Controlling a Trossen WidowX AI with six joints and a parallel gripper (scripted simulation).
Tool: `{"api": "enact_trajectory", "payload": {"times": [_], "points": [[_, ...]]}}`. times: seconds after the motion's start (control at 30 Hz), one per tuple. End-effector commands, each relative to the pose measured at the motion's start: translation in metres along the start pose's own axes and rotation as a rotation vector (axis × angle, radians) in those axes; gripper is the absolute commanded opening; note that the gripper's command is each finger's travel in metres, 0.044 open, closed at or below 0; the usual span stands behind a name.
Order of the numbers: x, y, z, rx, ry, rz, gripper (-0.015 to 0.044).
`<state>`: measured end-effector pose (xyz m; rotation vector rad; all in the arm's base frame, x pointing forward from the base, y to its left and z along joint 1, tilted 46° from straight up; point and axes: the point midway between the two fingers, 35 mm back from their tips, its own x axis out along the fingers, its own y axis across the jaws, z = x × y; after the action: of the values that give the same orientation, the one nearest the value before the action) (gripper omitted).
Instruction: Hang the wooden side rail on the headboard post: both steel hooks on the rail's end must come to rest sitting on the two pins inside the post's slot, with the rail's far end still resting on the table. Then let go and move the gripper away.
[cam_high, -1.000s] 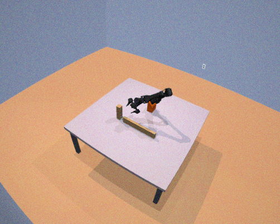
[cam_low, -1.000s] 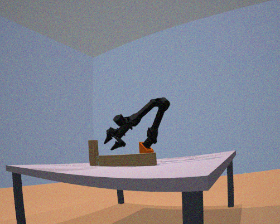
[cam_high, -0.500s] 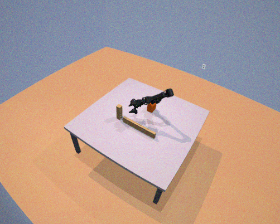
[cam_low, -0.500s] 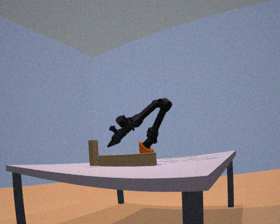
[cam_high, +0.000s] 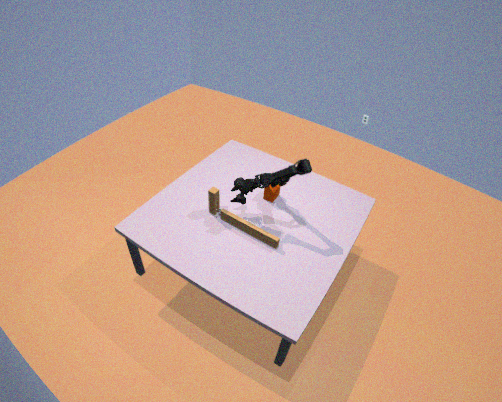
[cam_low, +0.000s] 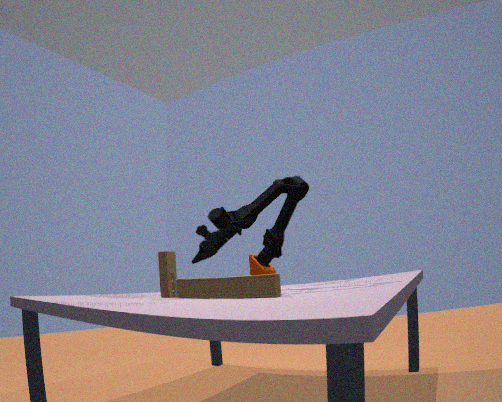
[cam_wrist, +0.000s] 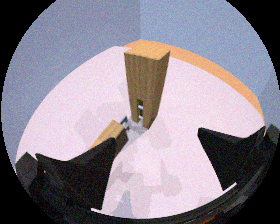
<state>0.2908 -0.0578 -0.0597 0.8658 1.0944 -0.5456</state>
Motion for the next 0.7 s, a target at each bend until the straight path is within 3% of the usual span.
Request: {"api": "enact_trajectory", "payload": {"times": [0.0, 0.3, 0.67], "points": [[0.000, -0.001, 0.001, 0.007, -0.006, -0.004, 0.0440], [0.001, 0.001, 0.001, -0.048, 0.013, -0.007, 0.0440], [0.015, 0.032, 0.010, -0.938, 0.323, 0.123, 0.0440]]}}
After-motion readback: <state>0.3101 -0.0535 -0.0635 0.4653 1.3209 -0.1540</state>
